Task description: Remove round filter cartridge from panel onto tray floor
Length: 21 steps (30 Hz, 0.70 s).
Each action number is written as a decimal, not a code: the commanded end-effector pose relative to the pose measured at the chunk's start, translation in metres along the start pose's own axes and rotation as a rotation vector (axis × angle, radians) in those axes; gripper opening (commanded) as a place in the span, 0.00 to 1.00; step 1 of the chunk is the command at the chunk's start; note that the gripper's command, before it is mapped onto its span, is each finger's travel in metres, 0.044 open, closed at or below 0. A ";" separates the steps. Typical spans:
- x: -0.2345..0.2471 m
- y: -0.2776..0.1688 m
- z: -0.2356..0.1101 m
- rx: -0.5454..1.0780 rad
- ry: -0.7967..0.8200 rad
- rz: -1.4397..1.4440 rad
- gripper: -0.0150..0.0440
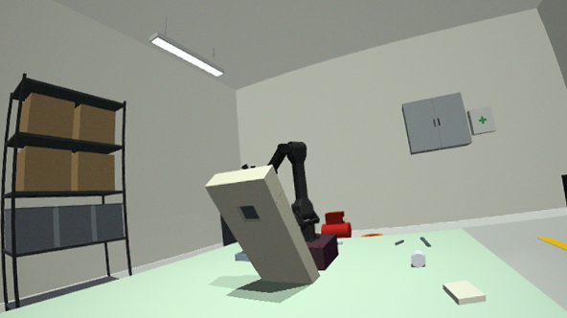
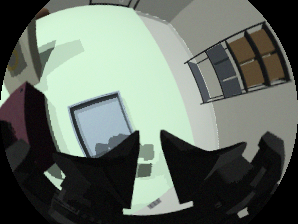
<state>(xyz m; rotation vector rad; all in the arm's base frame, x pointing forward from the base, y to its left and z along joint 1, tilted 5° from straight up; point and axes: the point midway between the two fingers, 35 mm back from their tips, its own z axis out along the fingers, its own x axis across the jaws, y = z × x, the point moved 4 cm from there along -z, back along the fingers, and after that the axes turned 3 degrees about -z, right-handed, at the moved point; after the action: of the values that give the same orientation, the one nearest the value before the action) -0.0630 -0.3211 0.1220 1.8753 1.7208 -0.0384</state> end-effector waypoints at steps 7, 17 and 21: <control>0.021 0.133 0.007 -0.074 0.065 0.378 0.45; 0.069 0.226 -0.010 -0.151 0.158 0.699 0.45; 0.094 0.256 -0.022 -0.178 0.215 0.832 0.45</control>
<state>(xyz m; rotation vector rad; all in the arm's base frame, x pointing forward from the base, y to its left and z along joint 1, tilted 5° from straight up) 0.1393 -0.2663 0.1898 2.2580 1.0986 0.4566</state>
